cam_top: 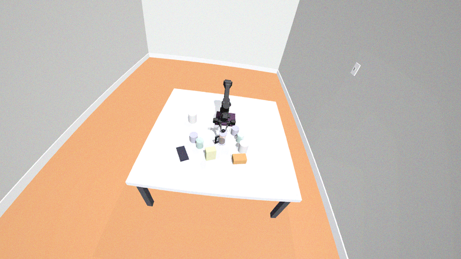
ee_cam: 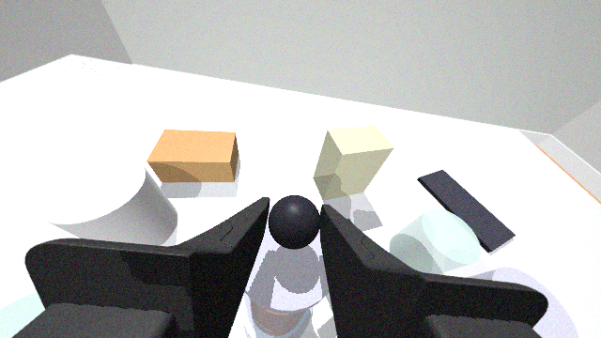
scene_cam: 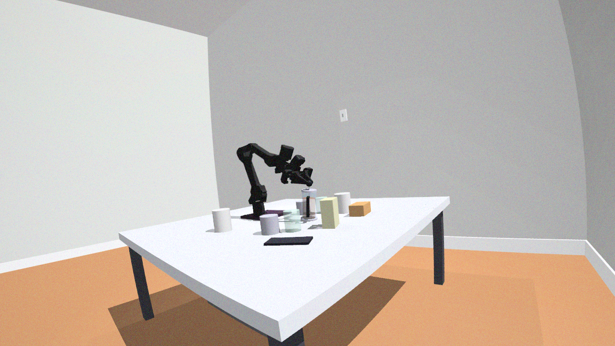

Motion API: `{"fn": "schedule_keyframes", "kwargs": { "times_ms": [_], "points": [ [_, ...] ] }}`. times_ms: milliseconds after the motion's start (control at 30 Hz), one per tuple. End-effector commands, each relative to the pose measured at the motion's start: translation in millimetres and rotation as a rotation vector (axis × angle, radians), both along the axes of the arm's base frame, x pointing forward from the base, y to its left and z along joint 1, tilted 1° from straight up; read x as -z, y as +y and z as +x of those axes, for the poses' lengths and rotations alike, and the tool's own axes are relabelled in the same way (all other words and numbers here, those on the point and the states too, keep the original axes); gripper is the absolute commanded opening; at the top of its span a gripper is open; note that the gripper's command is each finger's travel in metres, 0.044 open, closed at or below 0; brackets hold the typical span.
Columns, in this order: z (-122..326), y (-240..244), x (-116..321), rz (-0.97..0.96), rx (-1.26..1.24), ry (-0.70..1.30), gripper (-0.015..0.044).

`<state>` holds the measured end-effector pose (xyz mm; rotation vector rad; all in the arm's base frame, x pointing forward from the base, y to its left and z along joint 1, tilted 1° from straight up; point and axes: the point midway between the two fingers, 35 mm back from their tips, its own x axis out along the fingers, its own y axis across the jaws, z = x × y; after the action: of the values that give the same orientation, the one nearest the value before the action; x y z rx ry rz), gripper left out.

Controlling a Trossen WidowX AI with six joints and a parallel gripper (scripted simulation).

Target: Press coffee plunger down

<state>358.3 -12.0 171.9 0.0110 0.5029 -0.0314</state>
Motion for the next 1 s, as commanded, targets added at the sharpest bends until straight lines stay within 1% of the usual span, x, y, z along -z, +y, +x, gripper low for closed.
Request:
{"fn": "schedule_keyframes", "kwargs": {
  "times_ms": [0,267,300,433,533,633,700,967],
  "points": [
    [-0.2,0.0,0.2,0.000,0.000,0.001,0.0222],
    [-0.2,0.0,0.2,0.000,0.000,0.001,0.0432],
    [-0.2,0.0,0.2,0.000,0.000,0.001,0.0440],
    [-1.0,-0.1,-7.0,0.000,0.000,0.002,0.0440],
    [-5.8,-0.2,-31.8,0.000,0.000,0.007,0.0440],
    [-18.5,-0.2,-67.4,0.001,0.001,0.014,0.0440],
    [-24.2,-0.1,-78.2,0.001,0.001,0.016,0.0440],
    [-24.9,-0.1,-76.9,0.001,0.001,0.017,0.0440]
  ]
}}
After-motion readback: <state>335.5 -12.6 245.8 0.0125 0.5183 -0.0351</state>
